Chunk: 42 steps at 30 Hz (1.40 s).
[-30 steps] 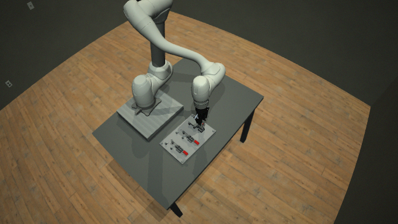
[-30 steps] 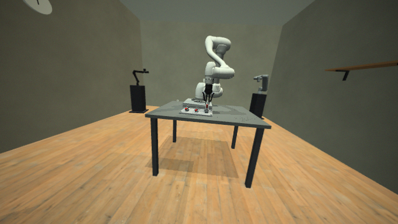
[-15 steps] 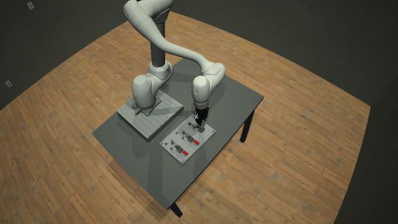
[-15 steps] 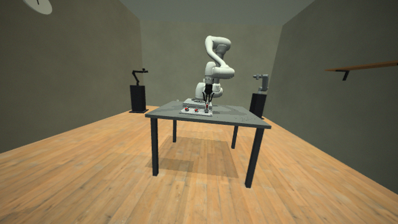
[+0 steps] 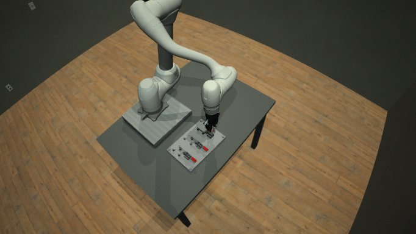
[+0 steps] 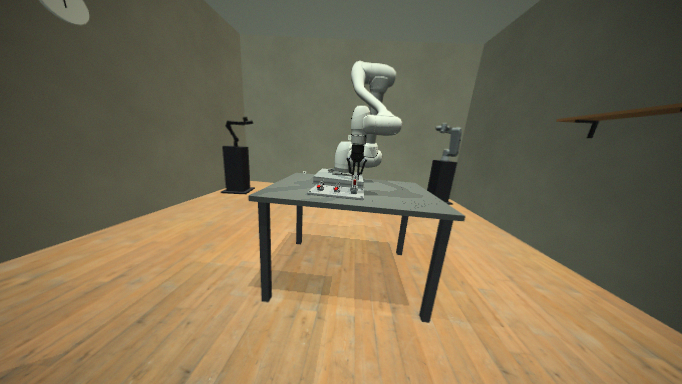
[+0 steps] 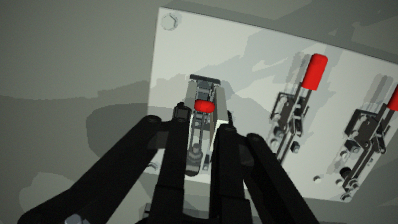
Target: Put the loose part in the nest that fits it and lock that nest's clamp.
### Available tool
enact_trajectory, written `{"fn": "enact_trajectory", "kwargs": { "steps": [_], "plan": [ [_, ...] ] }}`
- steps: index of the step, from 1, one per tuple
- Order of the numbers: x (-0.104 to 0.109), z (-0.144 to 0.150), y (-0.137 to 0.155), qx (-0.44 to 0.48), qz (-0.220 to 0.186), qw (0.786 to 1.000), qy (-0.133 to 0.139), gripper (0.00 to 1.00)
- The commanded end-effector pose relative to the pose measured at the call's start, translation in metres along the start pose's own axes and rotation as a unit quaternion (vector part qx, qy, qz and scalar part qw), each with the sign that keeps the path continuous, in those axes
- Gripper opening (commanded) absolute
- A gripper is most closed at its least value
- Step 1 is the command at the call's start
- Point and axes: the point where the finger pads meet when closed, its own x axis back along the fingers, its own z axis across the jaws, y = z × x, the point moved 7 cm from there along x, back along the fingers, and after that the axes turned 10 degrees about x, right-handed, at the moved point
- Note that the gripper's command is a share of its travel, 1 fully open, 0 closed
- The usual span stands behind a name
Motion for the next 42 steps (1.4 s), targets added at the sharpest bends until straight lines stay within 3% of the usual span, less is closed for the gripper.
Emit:
{"fn": "enact_trajectory", "kwargs": {
  "steps": [1, 42],
  "plan": [
    [0.0, 0.0, -0.002, 0.0, 0.0, 1.0, 0.0, 0.1],
    [-0.021, 0.006, -0.034, 0.0, 0.0, 1.0, 0.0, 0.1]
  ]
}}
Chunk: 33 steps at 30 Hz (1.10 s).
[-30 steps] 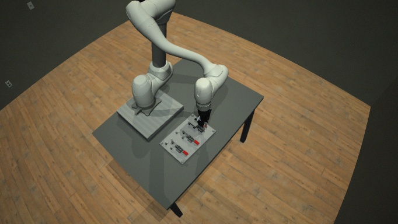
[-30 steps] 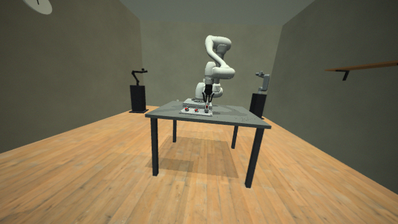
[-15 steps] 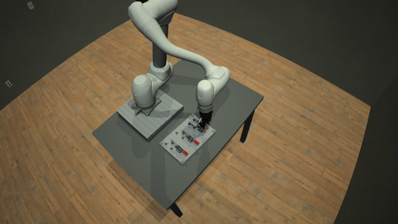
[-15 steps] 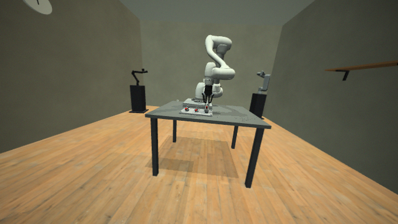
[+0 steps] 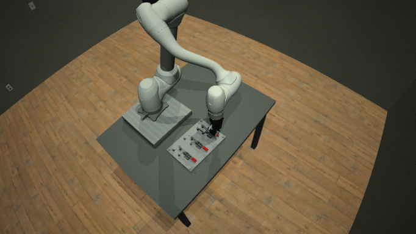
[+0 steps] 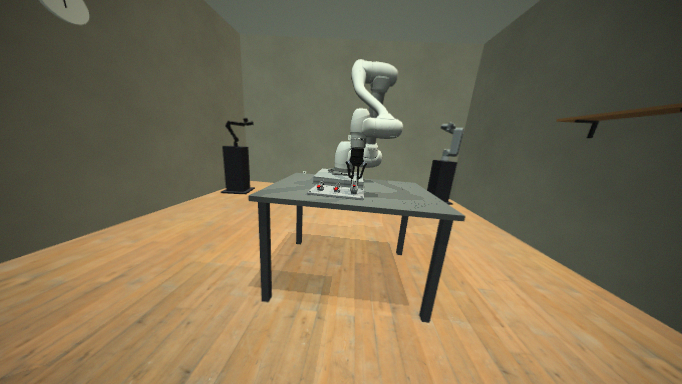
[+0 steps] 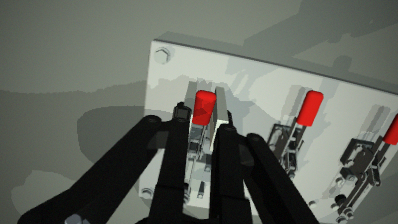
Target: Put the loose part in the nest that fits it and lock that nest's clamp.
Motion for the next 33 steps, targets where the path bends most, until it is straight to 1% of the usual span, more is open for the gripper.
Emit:
{"fn": "enact_trajectory", "kwargs": {
  "steps": [1, 18, 33],
  "plan": [
    [-0.0024, 0.0002, -0.0011, 0.0, 0.0, 1.0, 0.0, 0.1],
    [-0.0104, 0.0009, -0.0049, 0.0, 0.0, 1.0, 0.0, 0.1],
    [-0.0119, 0.001, -0.0055, 0.0, 0.0, 1.0, 0.0, 0.1]
  ]
}}
